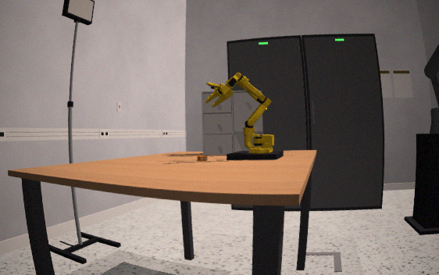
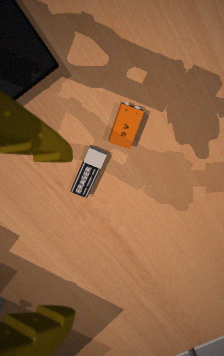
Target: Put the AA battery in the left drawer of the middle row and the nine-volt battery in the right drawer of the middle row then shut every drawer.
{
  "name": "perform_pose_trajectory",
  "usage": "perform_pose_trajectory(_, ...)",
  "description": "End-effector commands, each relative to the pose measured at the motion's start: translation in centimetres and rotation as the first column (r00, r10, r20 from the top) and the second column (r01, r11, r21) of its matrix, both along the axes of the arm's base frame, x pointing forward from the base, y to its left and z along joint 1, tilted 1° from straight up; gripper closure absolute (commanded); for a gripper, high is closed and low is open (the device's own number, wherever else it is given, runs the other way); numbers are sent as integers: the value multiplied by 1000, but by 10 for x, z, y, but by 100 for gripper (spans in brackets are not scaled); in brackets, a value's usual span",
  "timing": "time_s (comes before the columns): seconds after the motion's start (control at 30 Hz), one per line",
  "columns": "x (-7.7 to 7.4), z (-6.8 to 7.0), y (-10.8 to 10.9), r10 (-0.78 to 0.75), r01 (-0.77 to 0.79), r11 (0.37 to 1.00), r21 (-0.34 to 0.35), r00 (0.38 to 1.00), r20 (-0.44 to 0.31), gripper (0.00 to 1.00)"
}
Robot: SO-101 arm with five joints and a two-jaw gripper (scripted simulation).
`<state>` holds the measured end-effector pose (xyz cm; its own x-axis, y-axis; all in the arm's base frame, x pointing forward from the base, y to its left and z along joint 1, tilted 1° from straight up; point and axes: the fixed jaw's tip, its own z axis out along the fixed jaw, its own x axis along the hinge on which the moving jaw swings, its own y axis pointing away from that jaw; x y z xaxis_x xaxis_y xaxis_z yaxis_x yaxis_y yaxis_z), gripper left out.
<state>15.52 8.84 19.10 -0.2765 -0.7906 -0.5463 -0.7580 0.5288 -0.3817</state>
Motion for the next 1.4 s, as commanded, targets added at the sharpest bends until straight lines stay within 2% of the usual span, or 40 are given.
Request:
perform_pose_trajectory(0.0,9,-10,5,97,-100,990,-98,995,-32,70)
perform_pose_trajectory(0.23,20,-37,10,258,-284,925,-250,957,-133,70)
perform_pose_trajectory(0.3,20,-37,10,258,-284,925,-250,957,-133,70)
perform_pose_trajectory(0.47,27,-58,12,366,-423,846,-326,904,-223,70)
perform_pose_trajectory(0.63,31,-79,13,464,-560,742,-369,826,-320,70)
perform_pose_trajectory(0.8,32,-102,13,548,-688,618,-380,724,-419,70)
perform_pose_trajectory(0.87,32,-102,13,548,-688,618,-380,724,-419,70)
perform_pose_trajectory(1.03,32,-124,11,616,-801,480,-358,598,-513,70)
perform_pose_trajectory(1.2,29,-147,8,665,-891,335,-306,454,-593,70)
perform_pose_trajectory(1.37,29,-147,8,665,-891,335,-306,454,-593,70)
